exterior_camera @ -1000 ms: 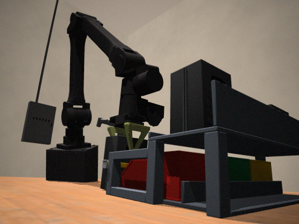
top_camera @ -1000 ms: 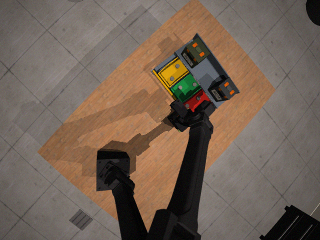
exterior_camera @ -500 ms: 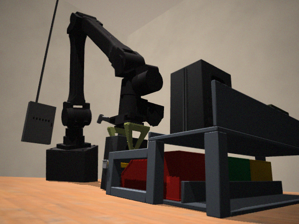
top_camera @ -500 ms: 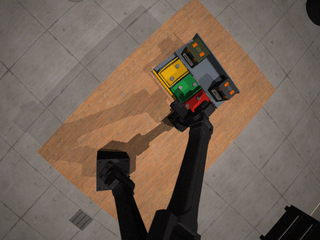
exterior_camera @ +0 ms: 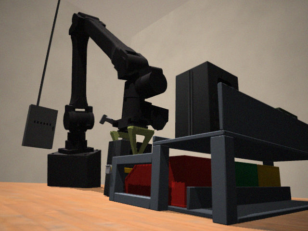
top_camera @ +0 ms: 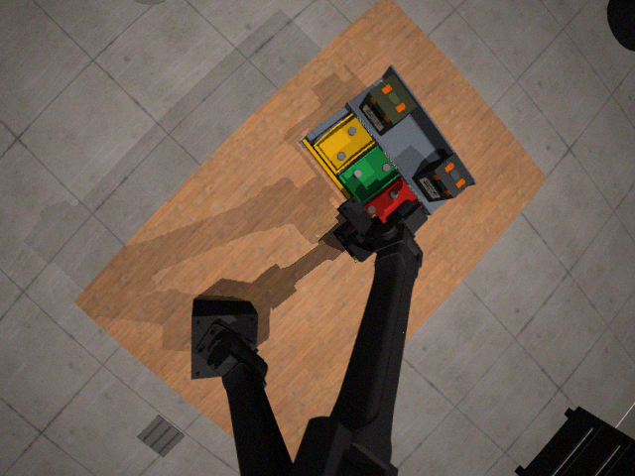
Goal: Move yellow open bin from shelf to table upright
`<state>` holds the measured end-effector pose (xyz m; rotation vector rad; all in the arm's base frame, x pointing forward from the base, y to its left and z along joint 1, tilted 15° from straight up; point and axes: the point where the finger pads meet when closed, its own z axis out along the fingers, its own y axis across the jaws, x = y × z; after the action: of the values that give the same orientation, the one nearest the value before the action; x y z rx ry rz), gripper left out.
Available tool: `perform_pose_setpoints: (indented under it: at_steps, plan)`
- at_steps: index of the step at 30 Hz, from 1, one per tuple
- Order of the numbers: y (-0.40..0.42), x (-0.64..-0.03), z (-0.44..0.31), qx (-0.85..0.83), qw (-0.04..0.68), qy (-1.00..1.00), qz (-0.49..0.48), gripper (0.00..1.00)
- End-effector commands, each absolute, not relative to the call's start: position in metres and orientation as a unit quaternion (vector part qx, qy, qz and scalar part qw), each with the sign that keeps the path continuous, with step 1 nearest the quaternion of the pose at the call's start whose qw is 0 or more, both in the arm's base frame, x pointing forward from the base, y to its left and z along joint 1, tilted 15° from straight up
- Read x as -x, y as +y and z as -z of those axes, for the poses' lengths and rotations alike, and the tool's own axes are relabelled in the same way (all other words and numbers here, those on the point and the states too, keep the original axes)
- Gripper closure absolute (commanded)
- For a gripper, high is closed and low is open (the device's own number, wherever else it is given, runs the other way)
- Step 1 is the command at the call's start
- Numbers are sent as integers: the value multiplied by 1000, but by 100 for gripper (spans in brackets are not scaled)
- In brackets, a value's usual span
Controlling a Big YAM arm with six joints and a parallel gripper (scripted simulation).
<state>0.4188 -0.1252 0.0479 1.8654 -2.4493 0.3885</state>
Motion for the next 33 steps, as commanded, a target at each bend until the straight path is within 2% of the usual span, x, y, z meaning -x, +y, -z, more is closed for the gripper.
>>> perform_pose_setpoints:
  at_steps: [1, 33]
  plan:
    - [-134, -429, -65, -597, -1, -788, -150, 100]
    - [-134, -427, -52, -599, 6, -788, -142, 100]
